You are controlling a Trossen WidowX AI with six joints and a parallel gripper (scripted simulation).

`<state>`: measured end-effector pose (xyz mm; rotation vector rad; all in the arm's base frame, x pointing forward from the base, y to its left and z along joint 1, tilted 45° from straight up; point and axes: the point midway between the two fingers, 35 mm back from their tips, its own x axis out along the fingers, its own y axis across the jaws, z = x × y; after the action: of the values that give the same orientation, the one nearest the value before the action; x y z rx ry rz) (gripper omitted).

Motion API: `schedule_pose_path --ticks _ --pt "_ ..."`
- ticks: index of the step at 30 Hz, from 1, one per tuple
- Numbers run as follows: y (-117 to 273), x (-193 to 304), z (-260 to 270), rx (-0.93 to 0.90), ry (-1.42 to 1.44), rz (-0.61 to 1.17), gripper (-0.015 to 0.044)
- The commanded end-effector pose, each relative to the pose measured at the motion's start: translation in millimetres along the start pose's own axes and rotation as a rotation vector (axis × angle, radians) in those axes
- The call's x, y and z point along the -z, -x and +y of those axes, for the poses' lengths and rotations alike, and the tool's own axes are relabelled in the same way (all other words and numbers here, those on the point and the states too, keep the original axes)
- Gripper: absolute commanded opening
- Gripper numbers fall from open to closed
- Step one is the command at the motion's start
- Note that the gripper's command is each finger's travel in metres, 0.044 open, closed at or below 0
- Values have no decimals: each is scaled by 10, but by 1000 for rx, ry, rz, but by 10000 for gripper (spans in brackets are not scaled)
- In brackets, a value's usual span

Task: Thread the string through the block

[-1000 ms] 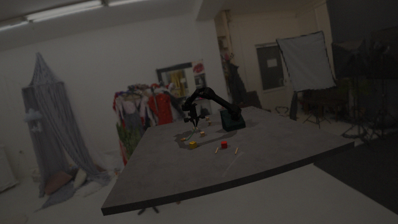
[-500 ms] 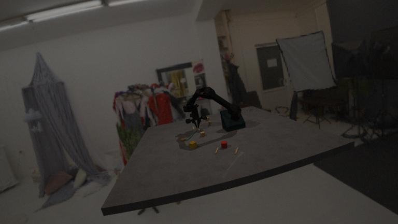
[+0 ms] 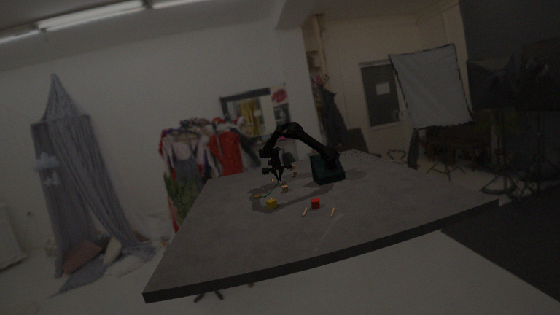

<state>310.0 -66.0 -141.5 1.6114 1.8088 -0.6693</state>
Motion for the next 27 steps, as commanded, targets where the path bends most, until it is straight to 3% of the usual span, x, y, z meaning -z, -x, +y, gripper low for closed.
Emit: schedule_pose_path --ticks 1,27 --pt "-6 72 2 -1 -4 5 0" --pt "3 418 18 -1 -5 7 0"
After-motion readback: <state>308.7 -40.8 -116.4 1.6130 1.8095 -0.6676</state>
